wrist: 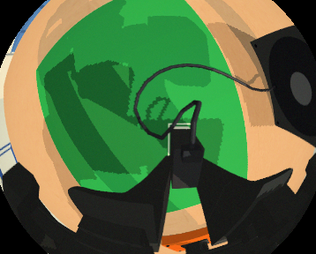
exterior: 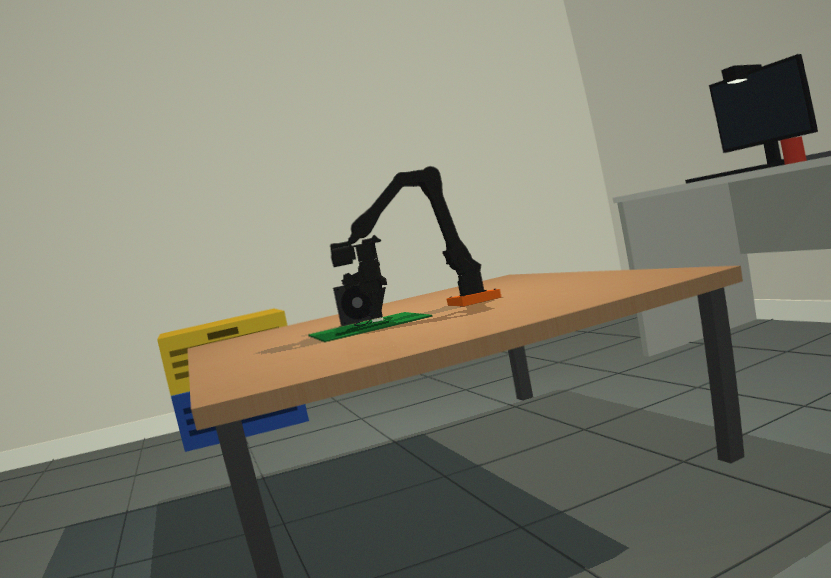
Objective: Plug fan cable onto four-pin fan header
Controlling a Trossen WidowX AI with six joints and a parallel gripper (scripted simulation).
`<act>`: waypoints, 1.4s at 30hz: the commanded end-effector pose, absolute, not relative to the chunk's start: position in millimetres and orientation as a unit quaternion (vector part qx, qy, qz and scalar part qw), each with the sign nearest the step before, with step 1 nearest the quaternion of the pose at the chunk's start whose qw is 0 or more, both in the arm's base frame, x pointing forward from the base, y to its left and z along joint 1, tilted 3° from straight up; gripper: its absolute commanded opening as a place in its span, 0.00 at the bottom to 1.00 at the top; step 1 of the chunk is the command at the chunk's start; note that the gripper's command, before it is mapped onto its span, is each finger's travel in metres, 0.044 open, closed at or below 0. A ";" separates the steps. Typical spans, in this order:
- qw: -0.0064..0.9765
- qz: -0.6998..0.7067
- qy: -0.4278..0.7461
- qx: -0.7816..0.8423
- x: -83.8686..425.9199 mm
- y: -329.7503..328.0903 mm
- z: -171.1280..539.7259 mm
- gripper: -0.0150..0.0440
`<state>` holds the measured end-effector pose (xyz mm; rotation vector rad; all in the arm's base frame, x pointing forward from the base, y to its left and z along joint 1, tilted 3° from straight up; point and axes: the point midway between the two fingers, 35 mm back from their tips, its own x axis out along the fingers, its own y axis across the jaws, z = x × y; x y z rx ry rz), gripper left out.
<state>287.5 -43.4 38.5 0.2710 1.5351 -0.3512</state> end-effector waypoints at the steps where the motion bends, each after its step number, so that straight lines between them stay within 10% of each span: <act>1: 0.697 -0.157 0.689 0.119 286.8 -44.0 34.4 0.25; 4: 0.697 -0.157 0.689 0.119 286.8 -44.1 32.5 0.25; 14: 0.698 -0.158 0.688 0.122 287.6 -43.5 35.9 0.69; 42: 0.694 -0.156 0.693 0.119 176.7 6.5 87.8 0.69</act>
